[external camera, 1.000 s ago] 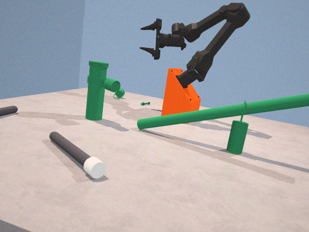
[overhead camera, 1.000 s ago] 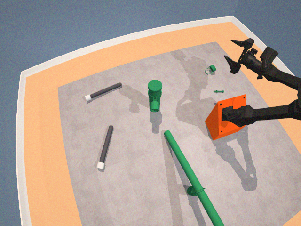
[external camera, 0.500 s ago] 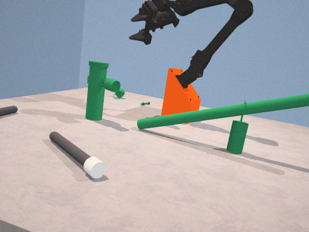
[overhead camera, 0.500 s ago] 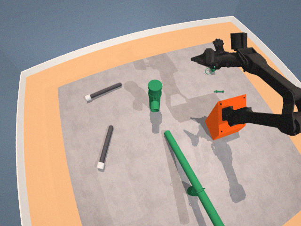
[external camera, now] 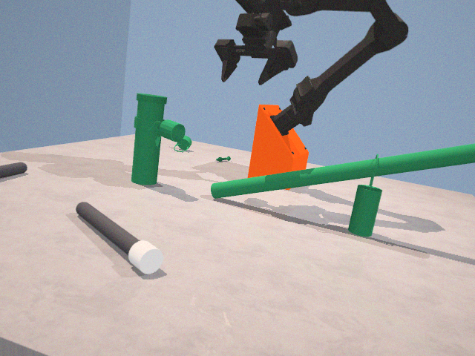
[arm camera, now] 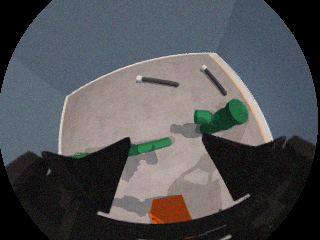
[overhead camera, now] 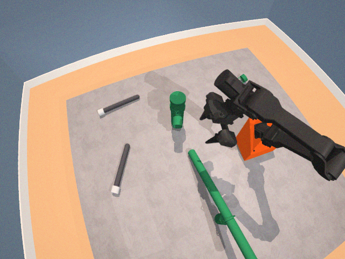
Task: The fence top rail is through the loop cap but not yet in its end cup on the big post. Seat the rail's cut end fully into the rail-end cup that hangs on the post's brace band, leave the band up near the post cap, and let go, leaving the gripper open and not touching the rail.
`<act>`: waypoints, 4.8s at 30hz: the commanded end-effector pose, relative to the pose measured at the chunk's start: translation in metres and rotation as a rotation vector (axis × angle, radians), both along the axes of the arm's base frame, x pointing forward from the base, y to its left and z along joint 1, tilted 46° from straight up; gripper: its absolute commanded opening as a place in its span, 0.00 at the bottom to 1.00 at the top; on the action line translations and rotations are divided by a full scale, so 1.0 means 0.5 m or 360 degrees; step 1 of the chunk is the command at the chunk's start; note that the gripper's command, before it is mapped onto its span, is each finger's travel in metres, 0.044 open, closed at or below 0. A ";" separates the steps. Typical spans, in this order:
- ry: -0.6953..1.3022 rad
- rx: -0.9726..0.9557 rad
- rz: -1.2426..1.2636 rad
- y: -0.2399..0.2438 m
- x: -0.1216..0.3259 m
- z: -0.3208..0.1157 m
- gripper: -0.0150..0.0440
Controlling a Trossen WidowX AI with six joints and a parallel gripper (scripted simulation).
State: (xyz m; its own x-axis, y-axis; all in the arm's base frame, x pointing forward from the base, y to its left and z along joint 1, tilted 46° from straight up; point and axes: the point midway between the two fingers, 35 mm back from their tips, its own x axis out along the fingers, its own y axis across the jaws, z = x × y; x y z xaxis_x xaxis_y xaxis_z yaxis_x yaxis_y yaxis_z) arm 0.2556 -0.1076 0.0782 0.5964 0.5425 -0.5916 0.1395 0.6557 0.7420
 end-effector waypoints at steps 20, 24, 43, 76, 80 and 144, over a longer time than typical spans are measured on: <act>-0.0840 -0.1047 0.1225 -0.037 0.080 -0.132 1.00; -0.1050 -0.1362 0.1548 -0.078 0.089 -0.200 1.00; -0.1070 -0.1390 0.1579 -0.039 0.092 -0.250 1.00; -0.1070 -0.1390 0.1580 0.022 0.135 -0.328 1.00; -0.1071 -0.1390 0.1579 0.029 0.141 -0.337 1.00; -0.1427 -0.1464 0.1708 0.061 0.118 -0.363 0.25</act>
State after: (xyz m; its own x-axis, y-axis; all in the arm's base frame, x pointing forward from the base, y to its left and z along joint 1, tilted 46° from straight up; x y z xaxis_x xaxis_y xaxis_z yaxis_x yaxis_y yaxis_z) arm 0.3170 -0.0766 -0.1025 0.5115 0.5865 -0.6280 -0.8562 0.4099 -0.3146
